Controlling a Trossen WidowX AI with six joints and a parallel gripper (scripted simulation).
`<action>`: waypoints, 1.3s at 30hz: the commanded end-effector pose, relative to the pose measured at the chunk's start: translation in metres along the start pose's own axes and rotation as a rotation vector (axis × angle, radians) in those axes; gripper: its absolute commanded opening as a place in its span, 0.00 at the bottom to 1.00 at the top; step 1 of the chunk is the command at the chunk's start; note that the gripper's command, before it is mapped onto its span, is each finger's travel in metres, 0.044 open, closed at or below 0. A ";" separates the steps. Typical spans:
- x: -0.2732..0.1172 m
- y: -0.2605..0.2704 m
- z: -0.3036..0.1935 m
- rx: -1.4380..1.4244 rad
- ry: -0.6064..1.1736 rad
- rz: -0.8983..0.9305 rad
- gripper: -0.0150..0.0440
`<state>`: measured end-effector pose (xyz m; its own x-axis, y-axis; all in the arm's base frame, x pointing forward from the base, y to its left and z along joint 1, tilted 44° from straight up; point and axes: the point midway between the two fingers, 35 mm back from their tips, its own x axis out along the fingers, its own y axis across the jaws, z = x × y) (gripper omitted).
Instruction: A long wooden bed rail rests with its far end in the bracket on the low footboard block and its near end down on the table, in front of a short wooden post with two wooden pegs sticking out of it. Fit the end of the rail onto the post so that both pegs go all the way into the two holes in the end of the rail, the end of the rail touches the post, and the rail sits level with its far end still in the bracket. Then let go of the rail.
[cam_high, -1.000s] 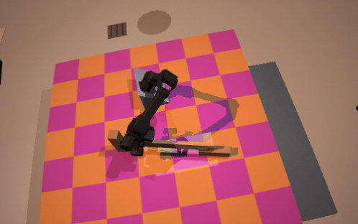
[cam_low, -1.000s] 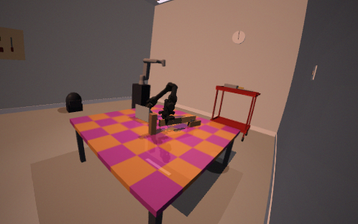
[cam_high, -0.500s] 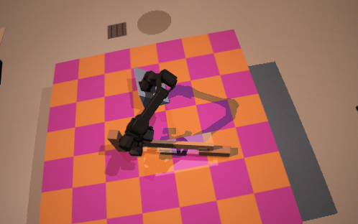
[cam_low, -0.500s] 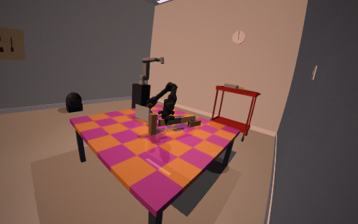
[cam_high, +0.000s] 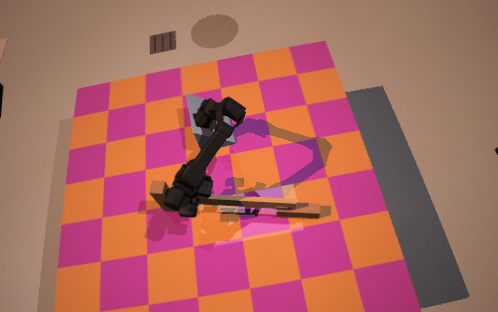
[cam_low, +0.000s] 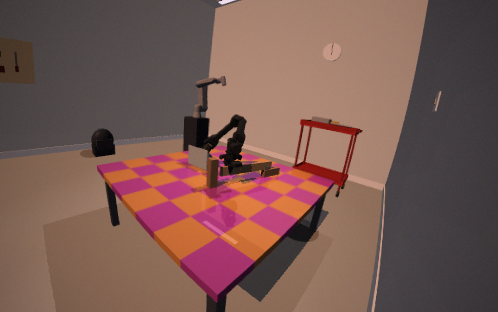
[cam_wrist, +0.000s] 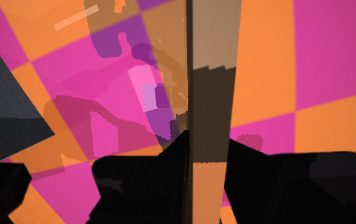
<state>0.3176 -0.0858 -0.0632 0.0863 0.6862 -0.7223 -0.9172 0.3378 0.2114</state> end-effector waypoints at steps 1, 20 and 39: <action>-0.001 -0.001 -0.004 -0.001 0.003 -0.007 0.25; -0.002 -0.001 -0.010 -0.001 0.003 -0.007 0.25; -0.003 -0.001 -0.015 -0.001 0.004 -0.007 0.25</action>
<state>0.3134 -0.0944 -0.0707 0.0877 0.6842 -0.7240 -0.9179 0.3378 0.2081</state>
